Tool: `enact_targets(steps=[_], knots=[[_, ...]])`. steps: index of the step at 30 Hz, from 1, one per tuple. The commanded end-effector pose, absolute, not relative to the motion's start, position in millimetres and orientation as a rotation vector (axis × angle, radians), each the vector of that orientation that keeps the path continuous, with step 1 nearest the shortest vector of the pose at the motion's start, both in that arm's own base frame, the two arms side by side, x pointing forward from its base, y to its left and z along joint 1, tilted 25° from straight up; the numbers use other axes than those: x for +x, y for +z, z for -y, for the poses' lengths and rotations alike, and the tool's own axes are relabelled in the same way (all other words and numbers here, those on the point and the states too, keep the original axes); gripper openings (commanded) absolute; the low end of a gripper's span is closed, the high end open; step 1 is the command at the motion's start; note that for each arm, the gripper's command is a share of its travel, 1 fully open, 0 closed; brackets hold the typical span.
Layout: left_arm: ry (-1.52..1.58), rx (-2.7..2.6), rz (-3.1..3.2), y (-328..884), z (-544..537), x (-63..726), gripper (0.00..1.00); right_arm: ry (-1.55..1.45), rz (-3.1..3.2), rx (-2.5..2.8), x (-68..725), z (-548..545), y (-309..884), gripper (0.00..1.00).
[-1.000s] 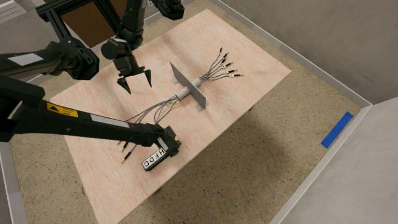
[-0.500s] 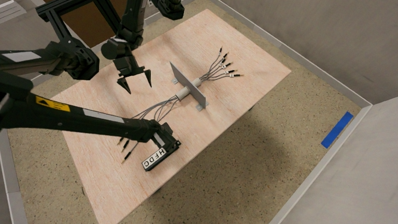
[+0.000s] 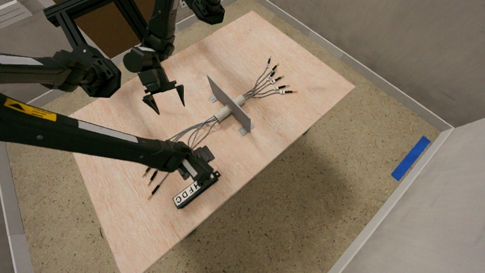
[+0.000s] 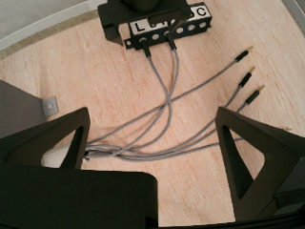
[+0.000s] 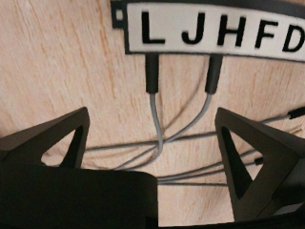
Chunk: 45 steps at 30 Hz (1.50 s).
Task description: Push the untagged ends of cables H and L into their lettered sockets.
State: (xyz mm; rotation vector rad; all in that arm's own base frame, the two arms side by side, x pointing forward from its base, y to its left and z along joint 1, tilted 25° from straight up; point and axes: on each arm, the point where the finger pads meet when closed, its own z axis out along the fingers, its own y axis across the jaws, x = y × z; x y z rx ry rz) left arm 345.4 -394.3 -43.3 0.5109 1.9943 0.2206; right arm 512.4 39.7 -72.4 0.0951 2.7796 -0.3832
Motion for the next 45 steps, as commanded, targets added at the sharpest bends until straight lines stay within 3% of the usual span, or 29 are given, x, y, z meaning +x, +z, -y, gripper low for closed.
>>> enact_targets(steps=[1, 27, 45], knots=[[0.204, 0.496, -1.991, -37, 404, 348, 1.00, -0.382, -2.775, 0.107, 521, -39, -75, 1.00], [0.204, 0.496, -1.991, -37, 404, 348, 1.00, -0.351, -2.166, -0.118, 505, 15, 38, 1.00], [0.204, 0.496, -1.991, -37, 404, 348, 1.00, -0.318, -2.135, -0.113, 508, 9, 43, 1.00]])
